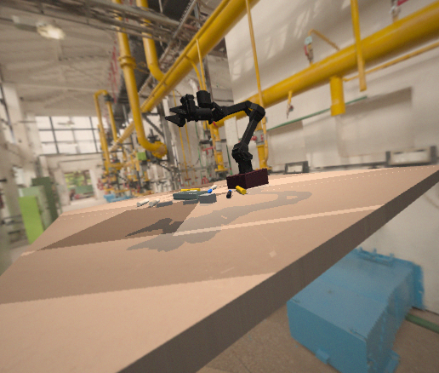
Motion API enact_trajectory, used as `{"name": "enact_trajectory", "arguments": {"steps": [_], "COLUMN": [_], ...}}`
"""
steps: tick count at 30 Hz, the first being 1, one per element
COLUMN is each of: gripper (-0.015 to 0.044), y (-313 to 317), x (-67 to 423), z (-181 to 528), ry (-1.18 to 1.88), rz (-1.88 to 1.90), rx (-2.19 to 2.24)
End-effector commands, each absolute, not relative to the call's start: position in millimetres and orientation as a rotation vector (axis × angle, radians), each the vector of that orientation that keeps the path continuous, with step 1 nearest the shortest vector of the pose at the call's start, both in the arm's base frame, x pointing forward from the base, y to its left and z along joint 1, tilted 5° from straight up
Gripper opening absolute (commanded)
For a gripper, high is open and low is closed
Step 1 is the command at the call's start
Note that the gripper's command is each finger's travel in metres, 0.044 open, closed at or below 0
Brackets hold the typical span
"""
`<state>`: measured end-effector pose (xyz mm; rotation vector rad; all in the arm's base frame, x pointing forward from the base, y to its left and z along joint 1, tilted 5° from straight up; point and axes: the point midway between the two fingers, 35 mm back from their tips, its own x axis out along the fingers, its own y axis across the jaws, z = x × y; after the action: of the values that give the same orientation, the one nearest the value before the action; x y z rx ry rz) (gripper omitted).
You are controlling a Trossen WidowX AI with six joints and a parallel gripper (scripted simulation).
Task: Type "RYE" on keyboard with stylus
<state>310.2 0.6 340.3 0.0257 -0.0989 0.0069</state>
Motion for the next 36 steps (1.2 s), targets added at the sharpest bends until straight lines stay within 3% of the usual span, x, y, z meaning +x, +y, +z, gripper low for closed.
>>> {"name": "enact_trajectory", "arguments": {"steps": [1, 10, 17, 23, 33, 36], "gripper": [0.0414, 0.0177, 0.0, 0.0, 0.0, 0.0], "y": [1.0, 24.2, 43.5, 52.4, 50.2, 14.9], "x": [311.9, 364.0, 353.2, 318.4, 318.0, 328.5], "z": [338.0, 208.9, 98.6, 33.0, 31.5, 34.0], "ry": [-0.087, 0.518, 1.053, 1.458, 1.47, 1.469], "rz": [0.008, 0.058, 0.115, 0.161, 0.163, 0.16], "rx": [0.025, -0.036, -0.136, -0.237, -0.24, -0.243]}}
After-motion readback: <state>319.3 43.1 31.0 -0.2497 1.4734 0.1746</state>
